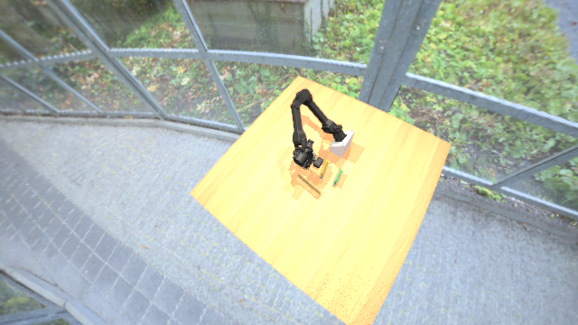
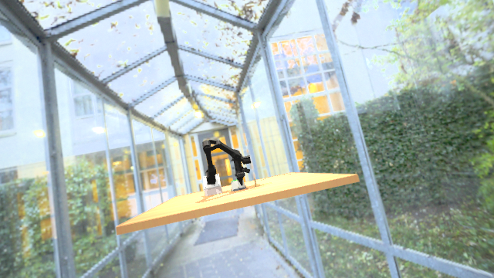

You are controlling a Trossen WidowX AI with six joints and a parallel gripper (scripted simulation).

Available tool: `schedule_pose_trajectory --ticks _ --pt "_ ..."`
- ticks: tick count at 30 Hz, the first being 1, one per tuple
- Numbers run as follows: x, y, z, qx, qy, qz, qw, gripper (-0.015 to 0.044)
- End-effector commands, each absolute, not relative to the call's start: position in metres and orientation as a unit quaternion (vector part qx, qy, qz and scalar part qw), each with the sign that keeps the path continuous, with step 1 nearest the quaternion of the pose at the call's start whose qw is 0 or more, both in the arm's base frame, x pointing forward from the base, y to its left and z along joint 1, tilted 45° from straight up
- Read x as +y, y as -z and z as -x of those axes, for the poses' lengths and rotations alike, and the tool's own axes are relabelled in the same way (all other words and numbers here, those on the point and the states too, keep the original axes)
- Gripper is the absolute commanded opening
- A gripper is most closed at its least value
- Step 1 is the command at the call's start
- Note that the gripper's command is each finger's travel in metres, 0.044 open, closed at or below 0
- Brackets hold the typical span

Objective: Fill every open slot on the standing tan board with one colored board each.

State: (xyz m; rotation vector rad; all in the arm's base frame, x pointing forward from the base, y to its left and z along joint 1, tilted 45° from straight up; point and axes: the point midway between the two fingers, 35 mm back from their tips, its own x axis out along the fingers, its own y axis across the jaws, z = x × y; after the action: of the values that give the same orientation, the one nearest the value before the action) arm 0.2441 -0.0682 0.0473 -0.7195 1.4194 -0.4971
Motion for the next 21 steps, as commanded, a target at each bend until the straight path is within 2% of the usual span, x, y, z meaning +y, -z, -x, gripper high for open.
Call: schedule_pose_trajectory --ticks 1,21 --pt "-0.062 -0.054 -0.244 0.628 0.221 0.320 0.674 0.0000" --pt "-0.029 -0.086 -0.239 0.629 0.220 0.319 0.674 0.0000"
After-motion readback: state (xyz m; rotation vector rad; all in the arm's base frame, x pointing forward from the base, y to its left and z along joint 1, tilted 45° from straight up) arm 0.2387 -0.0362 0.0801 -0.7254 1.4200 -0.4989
